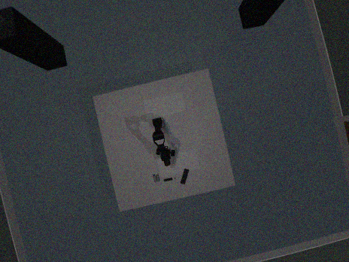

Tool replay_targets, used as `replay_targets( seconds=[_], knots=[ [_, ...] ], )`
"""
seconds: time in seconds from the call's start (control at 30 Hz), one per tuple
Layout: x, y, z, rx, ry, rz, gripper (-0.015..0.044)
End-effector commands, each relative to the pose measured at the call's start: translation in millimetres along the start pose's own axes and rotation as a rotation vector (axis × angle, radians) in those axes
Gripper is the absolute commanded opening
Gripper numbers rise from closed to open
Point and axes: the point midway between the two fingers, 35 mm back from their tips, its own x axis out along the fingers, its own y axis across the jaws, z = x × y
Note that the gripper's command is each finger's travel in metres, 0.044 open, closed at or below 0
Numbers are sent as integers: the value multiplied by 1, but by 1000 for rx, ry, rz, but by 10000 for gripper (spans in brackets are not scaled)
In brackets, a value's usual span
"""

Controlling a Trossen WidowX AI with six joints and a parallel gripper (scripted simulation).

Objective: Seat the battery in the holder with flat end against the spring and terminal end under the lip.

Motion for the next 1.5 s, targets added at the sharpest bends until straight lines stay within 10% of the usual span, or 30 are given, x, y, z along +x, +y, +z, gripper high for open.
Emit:
replay_targets(
  seconds=[0.0,1.27,1.47],
  knots=[
    [2,0,-4,-4,19,0,83],
    [1,0,13,-4,10,0,83],
    [0,0,13,-4,10,0,185]
  ],
)
